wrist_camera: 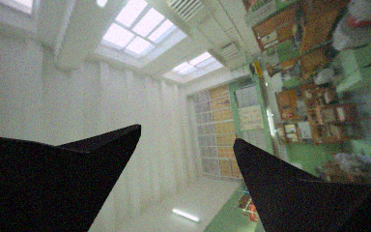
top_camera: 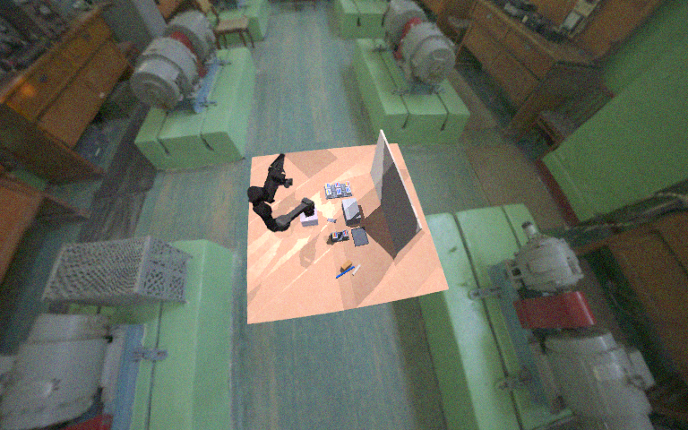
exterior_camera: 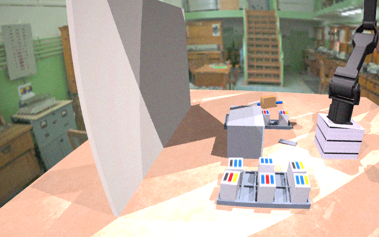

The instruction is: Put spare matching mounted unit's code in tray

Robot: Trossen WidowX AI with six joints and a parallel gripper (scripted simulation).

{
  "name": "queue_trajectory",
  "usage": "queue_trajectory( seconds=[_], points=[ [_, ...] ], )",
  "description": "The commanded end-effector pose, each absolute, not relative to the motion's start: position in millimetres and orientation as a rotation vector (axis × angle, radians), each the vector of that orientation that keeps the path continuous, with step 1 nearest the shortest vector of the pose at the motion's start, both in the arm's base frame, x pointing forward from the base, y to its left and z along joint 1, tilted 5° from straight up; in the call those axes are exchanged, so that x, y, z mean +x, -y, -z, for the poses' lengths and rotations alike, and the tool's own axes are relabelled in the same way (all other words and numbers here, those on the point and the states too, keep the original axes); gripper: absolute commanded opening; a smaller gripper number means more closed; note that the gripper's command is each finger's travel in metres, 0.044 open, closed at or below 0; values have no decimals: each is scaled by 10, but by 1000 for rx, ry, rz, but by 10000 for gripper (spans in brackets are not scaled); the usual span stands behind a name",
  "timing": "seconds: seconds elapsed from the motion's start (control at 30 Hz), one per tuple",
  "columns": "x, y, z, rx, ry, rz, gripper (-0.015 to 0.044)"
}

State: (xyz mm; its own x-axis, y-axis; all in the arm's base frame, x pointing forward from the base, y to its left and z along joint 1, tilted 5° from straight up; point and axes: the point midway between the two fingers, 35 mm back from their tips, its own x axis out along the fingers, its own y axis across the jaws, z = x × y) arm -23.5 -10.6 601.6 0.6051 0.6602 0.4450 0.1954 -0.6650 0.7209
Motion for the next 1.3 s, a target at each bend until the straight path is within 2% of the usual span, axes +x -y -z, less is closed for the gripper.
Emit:
queue_trajectory(
  seconds=[0.0,0.23,0.7,1.03,1.27],
  points=[
    [-235,106,-6016,2200,-672,-956,426],
    [-147,33,-5987,2188,-660,-915,440],
    [1499,-836,-5291,1655,-497,-298,440],
    [2609,-871,-4533,1224,-559,17,440],
    [3185,-712,-3911,925,-699,162,440]
  ],
)
